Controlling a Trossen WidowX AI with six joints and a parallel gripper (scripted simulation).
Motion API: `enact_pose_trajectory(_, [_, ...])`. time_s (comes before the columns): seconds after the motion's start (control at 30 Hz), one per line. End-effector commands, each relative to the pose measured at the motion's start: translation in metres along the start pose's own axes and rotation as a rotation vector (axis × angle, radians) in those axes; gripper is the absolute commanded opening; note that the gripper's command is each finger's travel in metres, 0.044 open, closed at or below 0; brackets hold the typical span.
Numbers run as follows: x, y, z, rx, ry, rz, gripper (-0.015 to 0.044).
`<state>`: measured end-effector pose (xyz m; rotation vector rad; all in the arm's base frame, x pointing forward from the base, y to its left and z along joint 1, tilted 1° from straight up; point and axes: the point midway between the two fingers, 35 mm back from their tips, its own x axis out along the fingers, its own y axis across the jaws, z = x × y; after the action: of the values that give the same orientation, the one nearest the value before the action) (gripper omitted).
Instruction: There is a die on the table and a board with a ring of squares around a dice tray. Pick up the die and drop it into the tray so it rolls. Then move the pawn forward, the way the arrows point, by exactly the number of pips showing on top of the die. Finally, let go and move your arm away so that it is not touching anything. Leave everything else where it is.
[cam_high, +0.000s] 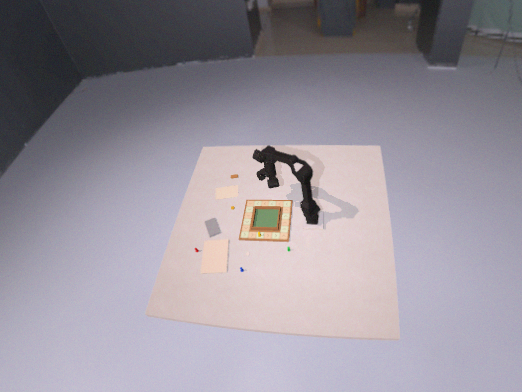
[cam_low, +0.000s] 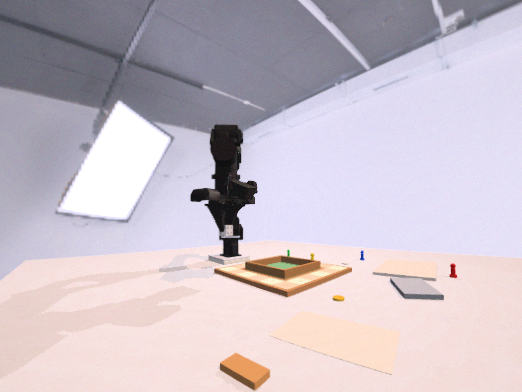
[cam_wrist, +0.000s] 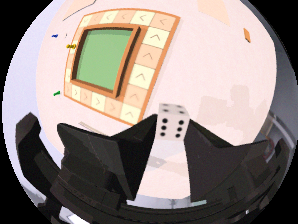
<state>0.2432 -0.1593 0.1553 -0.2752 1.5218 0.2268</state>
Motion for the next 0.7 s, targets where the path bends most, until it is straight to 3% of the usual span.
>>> enact_pose_trajectory(0.0, [0.003,0.014,0.013,0.022,-0.003,0.002,0.0000])
enact_pose_trajectory(0.67, [0.023,0.096,0.064,0.172,-0.007,0.011,0.0000])
